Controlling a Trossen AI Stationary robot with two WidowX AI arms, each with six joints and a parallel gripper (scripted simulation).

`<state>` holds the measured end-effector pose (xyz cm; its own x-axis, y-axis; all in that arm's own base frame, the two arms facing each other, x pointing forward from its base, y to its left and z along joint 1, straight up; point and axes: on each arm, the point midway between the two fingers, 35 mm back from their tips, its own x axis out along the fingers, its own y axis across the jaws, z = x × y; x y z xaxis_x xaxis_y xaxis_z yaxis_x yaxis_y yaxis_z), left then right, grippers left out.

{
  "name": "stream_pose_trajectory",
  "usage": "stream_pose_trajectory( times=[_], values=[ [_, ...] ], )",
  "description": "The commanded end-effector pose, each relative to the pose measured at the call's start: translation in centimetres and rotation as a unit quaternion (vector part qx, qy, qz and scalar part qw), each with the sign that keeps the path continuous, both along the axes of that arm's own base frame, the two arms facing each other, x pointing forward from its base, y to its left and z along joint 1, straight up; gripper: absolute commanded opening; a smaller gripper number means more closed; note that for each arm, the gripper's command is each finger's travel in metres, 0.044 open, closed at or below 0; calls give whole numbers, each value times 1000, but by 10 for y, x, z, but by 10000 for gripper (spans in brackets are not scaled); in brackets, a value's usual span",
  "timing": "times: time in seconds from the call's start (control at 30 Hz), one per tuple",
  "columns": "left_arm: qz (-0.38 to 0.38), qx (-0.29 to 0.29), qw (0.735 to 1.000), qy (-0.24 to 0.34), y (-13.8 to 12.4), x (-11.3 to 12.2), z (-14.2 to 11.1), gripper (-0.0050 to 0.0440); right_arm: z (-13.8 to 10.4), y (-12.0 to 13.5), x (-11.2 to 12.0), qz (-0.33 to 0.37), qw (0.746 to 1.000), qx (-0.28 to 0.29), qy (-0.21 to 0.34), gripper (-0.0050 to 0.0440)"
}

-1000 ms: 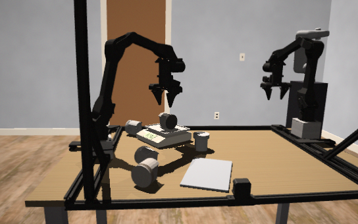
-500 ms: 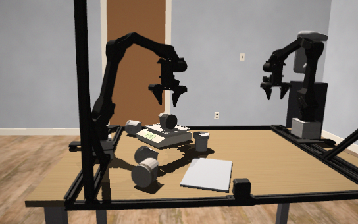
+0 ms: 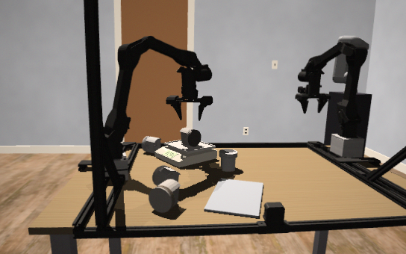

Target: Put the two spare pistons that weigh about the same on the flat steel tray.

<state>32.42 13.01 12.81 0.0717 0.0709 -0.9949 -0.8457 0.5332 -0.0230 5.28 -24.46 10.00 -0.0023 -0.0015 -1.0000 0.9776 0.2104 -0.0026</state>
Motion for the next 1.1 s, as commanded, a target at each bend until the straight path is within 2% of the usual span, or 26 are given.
stream_pose_trajectory(
  times=[0.0,0.33,0.47,0.9,0.97,1.07],
  values=[
    [41,5,999,-4,-1,-3,-1,378,0,0,0,1,1000,1,-1,440],
    [172,16,985,-22,-1,-3,-1,378,0,0,0,1,1000,1,-1,440],
    [198,18,980,-26,-1,-3,-1,378,0,0,0,1,1000,1,-1,440],
    [361,32,931,-48,-1,-3,-1,378,0,0,0,1,1000,1,-1,440],
    [361,32,931,-48,-1,-3,-1,378,0,0,0,1,1000,1,-1,440],
    [398,34,915,-53,-1,-3,-1,378,0,0,0,1,1000,1,-1,440]
  ],
)
